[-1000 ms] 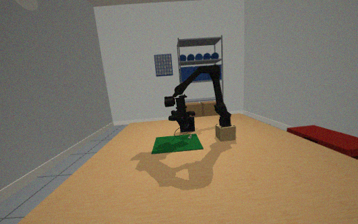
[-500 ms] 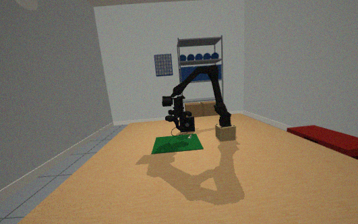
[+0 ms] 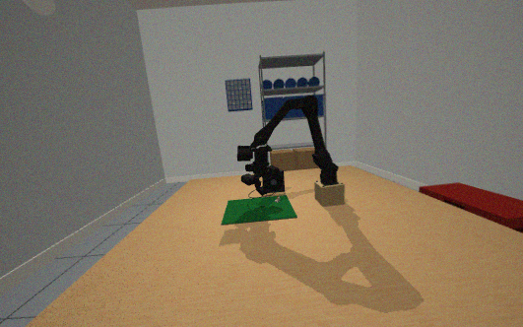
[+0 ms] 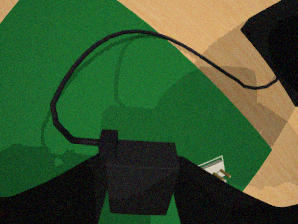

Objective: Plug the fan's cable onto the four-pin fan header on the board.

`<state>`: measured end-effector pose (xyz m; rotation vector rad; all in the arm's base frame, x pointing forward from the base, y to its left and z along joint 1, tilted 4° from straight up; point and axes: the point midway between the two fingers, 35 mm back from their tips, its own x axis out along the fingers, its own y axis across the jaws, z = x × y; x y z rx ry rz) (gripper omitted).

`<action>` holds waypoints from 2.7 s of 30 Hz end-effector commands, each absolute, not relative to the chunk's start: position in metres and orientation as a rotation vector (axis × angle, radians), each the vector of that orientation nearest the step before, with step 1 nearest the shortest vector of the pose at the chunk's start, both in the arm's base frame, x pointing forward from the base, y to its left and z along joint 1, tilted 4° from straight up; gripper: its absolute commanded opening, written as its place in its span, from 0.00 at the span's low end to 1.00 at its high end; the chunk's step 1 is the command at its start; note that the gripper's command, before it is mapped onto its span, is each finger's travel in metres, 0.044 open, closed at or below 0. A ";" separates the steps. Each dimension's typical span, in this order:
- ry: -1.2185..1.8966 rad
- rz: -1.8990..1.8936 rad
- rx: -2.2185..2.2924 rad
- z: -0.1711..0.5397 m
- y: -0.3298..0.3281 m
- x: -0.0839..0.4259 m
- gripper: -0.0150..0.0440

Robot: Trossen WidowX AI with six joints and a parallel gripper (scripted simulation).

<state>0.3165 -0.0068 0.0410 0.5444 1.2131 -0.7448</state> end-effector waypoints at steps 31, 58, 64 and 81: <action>0.894 -0.853 0.308 0.012 -0.003 0.323 0.25; 0.593 -0.891 0.188 0.010 0.005 0.318 0.25; 0.523 -0.895 0.169 0.011 0.008 0.315 0.25; 0.320 -0.897 0.130 0.019 0.015 0.303 0.25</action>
